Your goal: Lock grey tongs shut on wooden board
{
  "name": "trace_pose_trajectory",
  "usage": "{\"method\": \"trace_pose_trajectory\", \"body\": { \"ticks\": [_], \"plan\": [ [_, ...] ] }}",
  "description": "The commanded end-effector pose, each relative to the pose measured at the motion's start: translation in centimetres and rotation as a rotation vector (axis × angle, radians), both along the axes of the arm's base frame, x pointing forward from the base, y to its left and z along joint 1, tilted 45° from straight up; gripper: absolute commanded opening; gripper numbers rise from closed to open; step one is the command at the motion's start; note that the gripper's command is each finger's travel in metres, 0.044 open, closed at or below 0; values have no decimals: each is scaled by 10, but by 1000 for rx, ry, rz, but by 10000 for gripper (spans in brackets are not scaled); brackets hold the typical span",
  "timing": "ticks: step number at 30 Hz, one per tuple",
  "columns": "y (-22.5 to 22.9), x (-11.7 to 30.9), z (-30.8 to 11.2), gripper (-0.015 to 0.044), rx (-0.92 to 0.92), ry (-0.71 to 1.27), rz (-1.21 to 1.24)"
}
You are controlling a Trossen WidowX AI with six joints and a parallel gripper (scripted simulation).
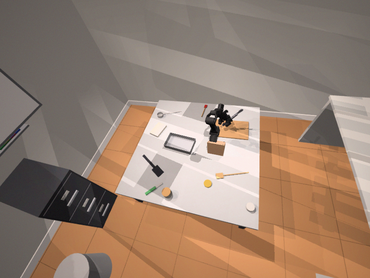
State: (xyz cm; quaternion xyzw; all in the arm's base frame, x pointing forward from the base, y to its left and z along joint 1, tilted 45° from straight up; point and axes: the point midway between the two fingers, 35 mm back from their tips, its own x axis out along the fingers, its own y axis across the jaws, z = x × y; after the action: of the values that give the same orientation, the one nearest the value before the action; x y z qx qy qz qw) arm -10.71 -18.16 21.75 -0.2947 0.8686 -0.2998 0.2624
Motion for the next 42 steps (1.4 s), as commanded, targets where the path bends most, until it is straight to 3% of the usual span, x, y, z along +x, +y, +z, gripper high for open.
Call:
{"method": "trace_pose_trajectory", "body": {
  "ticks": [1,20,42],
  "plan": [
    [2,-1,3,-150,-16,1,-8],
    [1,-1,2,-150,-6,0,-4],
    [-11,-8,-16,-150,346,-133,210]
  ]
}}
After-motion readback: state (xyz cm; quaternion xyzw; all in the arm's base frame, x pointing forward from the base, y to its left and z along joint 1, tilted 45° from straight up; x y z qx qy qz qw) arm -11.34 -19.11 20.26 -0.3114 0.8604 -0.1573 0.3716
